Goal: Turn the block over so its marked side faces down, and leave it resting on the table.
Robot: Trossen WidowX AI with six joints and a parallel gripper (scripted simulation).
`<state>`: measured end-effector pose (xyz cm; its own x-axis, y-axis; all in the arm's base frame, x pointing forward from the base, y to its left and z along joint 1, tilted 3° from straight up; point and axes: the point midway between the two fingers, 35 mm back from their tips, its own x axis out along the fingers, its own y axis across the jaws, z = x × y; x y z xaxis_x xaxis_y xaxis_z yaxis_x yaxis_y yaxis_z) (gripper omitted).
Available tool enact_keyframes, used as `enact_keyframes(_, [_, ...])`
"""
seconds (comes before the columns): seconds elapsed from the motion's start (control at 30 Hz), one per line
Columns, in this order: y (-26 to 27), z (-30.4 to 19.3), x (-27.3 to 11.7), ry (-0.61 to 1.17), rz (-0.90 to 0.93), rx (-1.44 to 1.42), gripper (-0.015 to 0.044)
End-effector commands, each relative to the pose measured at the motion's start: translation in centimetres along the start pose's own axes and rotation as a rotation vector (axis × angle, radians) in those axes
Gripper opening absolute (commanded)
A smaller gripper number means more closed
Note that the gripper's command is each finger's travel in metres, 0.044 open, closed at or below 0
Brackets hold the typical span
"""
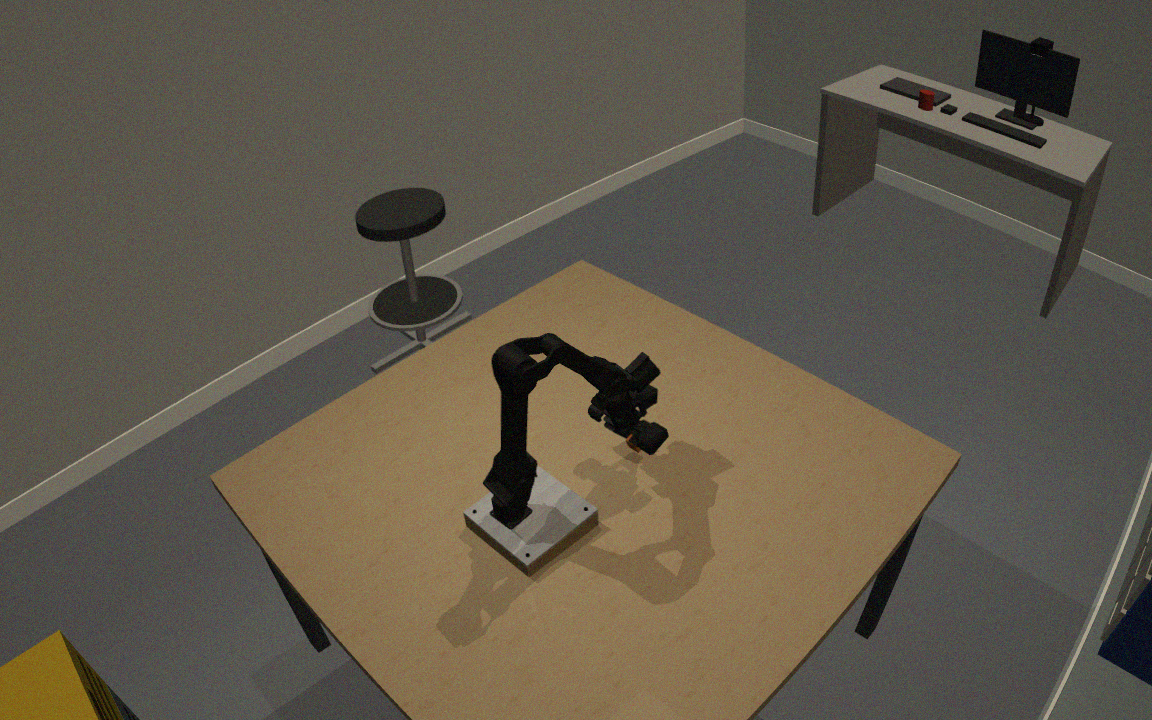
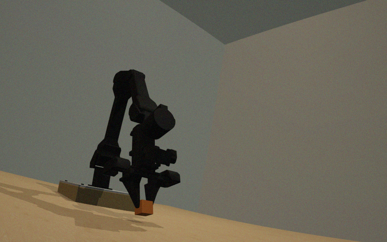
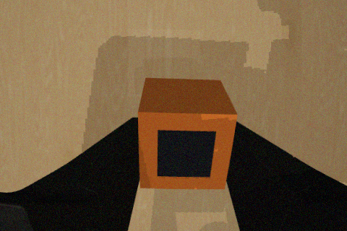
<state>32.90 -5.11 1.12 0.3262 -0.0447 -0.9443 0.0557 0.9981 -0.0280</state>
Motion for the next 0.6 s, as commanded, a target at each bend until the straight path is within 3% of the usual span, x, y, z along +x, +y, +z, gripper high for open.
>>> enact_keyframes(0.0, [0.0,-0.1,-0.2,-0.075,0.002,-0.005,0.0000])
enact_keyframes(0.57, [0.0,-0.1,1.1,-0.241,0.002,-0.004,0.0000])
